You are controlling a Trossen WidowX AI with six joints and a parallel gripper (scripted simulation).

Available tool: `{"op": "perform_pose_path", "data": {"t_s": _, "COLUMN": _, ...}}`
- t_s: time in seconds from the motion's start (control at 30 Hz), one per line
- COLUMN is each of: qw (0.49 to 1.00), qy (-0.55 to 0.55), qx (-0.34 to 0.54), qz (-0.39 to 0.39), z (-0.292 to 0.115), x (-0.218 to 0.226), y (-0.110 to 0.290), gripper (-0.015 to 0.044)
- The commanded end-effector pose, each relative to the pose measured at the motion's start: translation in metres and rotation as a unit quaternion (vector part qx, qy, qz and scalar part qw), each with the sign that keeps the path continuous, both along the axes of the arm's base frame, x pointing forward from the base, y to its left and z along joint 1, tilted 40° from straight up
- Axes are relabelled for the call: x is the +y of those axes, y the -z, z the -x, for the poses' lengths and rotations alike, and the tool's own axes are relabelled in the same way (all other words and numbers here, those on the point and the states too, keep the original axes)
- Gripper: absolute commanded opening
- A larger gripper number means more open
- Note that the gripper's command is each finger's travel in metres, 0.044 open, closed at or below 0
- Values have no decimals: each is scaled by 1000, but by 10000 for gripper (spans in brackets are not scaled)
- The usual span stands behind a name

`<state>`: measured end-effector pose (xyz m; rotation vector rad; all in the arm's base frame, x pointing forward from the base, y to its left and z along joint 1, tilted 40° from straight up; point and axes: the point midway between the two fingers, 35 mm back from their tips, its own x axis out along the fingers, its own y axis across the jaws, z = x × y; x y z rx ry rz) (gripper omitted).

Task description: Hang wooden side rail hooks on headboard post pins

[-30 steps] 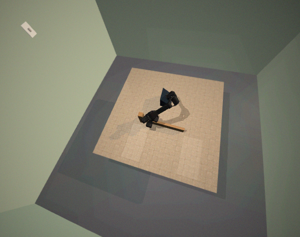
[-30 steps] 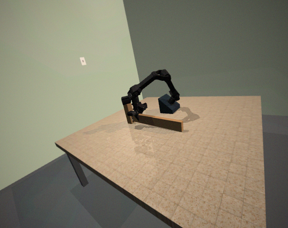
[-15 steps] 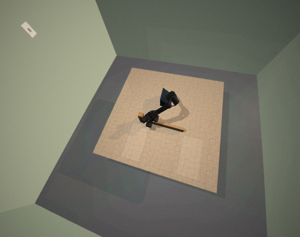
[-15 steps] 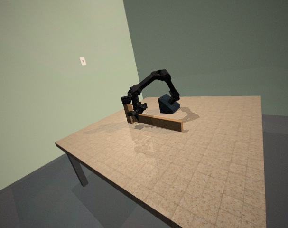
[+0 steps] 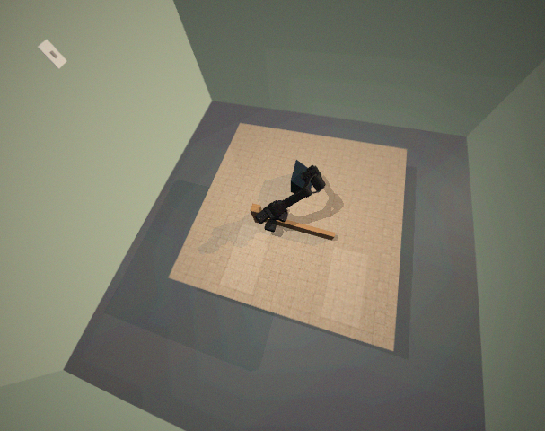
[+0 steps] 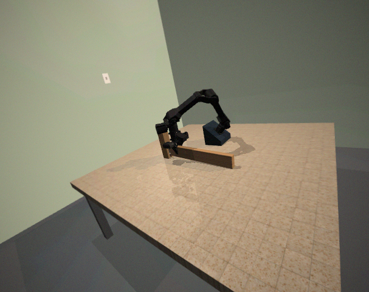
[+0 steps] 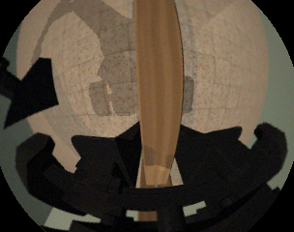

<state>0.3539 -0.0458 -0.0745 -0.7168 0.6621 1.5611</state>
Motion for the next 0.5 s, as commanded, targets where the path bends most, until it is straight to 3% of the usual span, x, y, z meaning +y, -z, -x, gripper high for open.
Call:
{"op": "perform_pose_path", "data": {"t_s": 0.0, "qw": 1000, "qy": 1, "qx": -3, "qz": 3, "z": 0, "x": -5, "y": 0, "gripper": 0}}
{"op": "perform_pose_path", "data": {"t_s": 0.47, "qw": 1000, "qy": 1, "qx": -3, "qz": 3, "z": -2, "x": -6, "y": 0, "gripper": 0}}
